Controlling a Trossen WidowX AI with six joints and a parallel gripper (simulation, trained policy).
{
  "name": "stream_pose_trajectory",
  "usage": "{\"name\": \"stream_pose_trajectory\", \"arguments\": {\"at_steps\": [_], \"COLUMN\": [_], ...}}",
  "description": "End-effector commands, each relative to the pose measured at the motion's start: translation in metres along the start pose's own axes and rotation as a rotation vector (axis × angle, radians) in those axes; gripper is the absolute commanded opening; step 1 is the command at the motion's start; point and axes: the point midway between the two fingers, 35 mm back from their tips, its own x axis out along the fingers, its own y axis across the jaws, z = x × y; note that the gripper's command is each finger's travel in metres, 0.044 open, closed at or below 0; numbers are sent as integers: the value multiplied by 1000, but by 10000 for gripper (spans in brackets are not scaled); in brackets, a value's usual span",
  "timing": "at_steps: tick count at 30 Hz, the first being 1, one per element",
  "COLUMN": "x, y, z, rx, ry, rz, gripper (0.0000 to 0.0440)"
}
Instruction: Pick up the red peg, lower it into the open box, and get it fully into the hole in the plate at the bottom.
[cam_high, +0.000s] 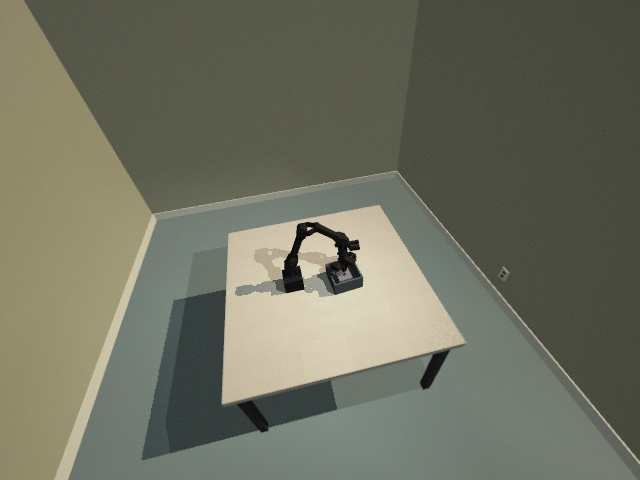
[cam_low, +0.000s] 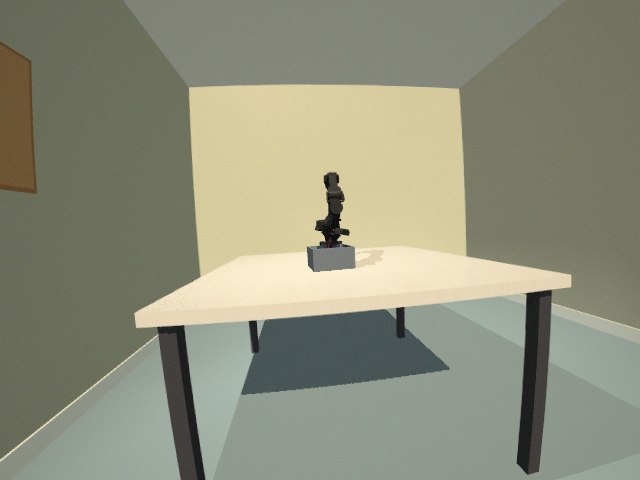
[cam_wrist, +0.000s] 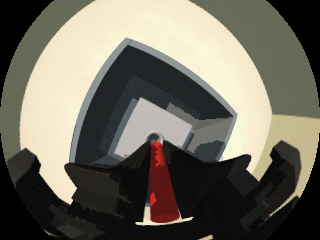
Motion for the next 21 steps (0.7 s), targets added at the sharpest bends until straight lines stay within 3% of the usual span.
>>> {"name": "stream_pose_trajectory", "arguments": {"at_steps": [1, 5, 9, 21], "x": [16, 25, 26, 13], "y": [-2, -1, 3, 34], "z": [-4, 2, 12, 45], "rx": [-34, -60, -65, -71], "ry": [44, 63, 78, 111], "rz": [1, 14, 35, 143], "gripper": [120, 176, 259, 440]}}
